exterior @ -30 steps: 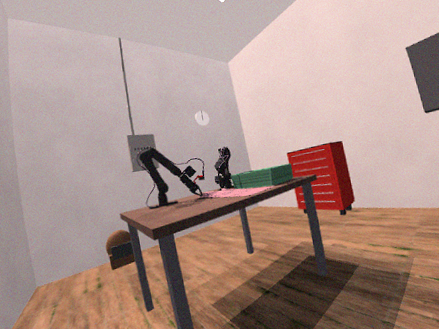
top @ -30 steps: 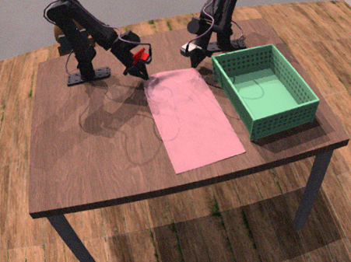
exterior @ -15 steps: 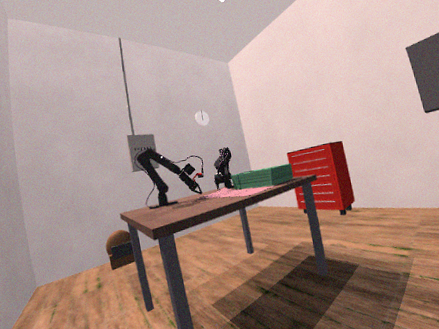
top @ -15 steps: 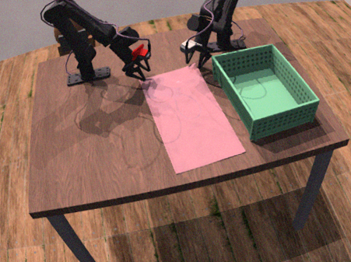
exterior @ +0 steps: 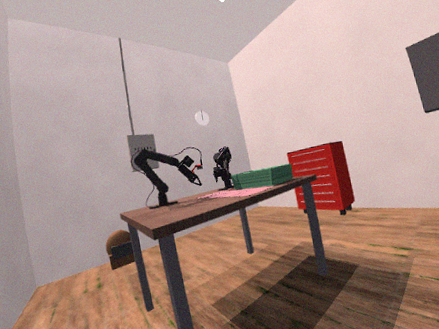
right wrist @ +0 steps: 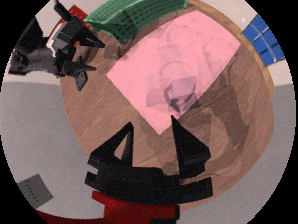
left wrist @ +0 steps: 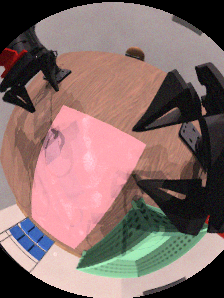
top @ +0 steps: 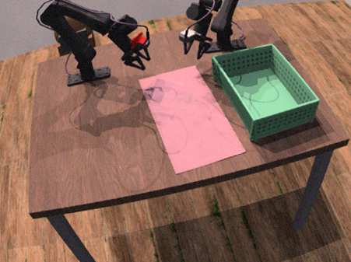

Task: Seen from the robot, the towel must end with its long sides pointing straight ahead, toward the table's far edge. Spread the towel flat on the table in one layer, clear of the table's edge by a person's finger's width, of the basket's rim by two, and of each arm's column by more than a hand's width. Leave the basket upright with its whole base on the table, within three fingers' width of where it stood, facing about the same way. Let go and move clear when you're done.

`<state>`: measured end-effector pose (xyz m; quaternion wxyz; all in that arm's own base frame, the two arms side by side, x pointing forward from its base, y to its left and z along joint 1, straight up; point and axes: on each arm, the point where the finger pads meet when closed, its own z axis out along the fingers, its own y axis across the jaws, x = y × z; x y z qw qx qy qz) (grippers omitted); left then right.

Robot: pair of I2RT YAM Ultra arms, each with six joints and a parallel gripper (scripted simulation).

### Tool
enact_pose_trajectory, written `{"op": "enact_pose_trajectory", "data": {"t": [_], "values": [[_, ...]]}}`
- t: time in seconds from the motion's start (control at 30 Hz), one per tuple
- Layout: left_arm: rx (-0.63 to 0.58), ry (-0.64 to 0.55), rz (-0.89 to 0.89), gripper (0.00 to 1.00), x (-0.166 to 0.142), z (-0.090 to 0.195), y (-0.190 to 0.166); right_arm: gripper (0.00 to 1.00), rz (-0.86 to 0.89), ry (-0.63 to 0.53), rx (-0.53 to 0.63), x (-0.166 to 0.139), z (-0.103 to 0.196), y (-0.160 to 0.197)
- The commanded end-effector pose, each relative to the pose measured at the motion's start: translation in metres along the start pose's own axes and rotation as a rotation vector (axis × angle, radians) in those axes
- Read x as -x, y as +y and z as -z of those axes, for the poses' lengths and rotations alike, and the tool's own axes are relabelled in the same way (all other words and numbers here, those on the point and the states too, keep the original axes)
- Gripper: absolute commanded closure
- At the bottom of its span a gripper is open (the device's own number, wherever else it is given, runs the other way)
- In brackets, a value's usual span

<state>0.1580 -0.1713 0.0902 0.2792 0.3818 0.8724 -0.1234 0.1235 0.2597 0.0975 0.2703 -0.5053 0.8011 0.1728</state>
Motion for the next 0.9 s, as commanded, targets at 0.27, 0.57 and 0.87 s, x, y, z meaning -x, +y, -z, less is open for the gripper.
{"op": "enact_pose_trajectory", "data": {"t": [0.27, 0.57, 0.87], "values": [[0.126, -0.018, 0.176, 0.36, 0.069, 0.01, 0.063, 0.36, -0.171, 0.041, -0.133, 0.048, 0.009, -0.07], [0.156, 0.005, 0.213, 0.36, 0.078, 0.011, 0.079, 0.36, -0.208, 0.04, -0.159, 0.062, 0.011, -0.088], [0.156, -0.045, 0.202, 0.36, 0.087, 0.02, 0.077, 0.36, -0.206, 0.015, -0.162, 0.066, 0.018, -0.088]]}}
